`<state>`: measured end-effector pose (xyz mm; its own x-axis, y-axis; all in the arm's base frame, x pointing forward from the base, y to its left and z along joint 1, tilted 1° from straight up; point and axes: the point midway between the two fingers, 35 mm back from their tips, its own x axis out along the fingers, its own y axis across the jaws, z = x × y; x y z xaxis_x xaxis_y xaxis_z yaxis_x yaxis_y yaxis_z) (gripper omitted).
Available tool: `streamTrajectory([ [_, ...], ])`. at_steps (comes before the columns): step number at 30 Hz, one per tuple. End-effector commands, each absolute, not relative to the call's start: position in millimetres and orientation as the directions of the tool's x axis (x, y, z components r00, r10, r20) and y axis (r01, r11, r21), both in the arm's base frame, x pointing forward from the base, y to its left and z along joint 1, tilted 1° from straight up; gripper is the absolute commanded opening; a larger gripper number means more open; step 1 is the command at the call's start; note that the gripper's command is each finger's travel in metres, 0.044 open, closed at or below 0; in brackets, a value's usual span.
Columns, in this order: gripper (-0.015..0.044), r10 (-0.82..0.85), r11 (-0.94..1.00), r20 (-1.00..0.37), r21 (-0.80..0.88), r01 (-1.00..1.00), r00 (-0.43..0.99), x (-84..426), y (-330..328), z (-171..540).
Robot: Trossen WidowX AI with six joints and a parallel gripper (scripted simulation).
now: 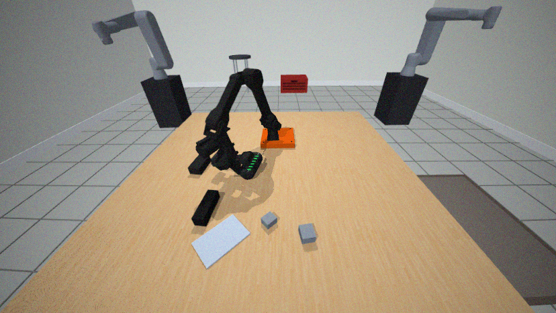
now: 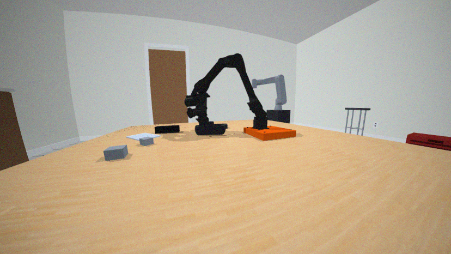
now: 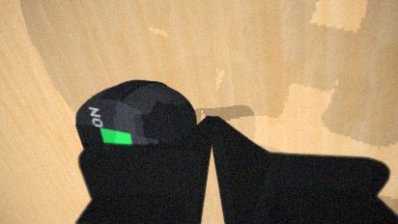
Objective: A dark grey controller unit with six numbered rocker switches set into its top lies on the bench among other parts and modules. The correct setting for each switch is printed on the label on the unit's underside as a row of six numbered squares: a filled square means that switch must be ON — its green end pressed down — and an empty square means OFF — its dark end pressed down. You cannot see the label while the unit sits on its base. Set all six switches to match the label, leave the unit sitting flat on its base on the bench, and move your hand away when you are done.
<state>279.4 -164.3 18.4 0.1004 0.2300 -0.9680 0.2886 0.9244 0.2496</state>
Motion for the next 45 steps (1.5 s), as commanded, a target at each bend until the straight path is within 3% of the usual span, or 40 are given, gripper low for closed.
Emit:
streamTrajectory([
  [1,0.0,0.241,0.923,-0.965,0.26,0.283,0.1,281.6,-155.1,18.1],
  [45,0.0,0.244,0.922,-0.965,0.263,0.283,0.101,296.4,-127.7,17.4],
])
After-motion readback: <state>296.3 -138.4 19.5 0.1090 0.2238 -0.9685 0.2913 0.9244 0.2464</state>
